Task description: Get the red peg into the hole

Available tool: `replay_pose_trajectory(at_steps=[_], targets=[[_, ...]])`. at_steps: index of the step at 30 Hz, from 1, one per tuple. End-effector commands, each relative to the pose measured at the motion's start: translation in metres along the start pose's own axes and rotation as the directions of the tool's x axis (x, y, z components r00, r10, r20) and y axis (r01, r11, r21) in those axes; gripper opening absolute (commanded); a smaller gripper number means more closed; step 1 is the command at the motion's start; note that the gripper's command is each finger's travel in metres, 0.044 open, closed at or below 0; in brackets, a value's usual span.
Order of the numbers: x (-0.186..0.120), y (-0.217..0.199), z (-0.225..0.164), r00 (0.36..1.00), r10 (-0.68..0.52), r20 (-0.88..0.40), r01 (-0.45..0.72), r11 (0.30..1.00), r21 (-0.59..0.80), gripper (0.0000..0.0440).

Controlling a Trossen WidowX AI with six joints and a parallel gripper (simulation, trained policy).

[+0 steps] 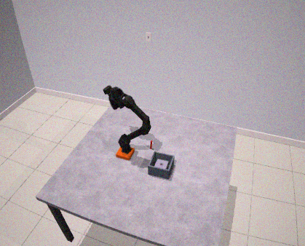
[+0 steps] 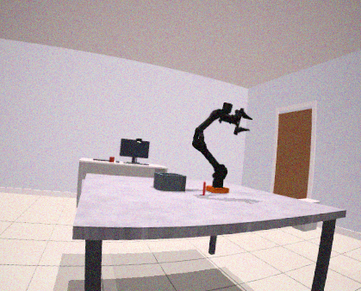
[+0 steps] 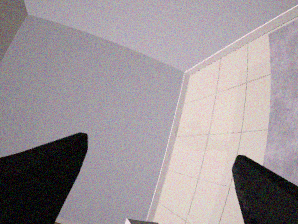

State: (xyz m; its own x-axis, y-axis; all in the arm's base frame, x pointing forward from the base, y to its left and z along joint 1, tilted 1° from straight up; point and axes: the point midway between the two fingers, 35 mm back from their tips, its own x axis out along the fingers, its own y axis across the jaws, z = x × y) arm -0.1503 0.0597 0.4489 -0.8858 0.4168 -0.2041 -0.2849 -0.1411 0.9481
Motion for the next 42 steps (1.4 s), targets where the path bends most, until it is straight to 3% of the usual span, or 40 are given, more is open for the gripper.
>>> replay_pose_trajectory(at_steps=[1,2,9,17,29,42], targets=[[-0.001,-0.001,-0.002,1.000,0.001,-0.016,-0.001,1.000,-0.003,0.0425],[-0.002,-0.002,-0.006,0.999,0.000,-0.038,0.000,1.000,-0.008,0.0440],[-0.003,-0.019,-0.045,0.968,-0.045,-0.247,0.017,0.993,-0.116,0.0440],[-0.012,-0.043,-0.089,0.882,-0.127,-0.453,0.004,0.965,-0.262,0.0440],[-0.045,-0.083,-0.143,0.686,-0.268,-0.676,-0.118,0.876,-0.468,0.0440],[-0.095,-0.128,-0.176,0.442,-0.430,-0.787,-0.364,0.716,-0.596,0.0440]])
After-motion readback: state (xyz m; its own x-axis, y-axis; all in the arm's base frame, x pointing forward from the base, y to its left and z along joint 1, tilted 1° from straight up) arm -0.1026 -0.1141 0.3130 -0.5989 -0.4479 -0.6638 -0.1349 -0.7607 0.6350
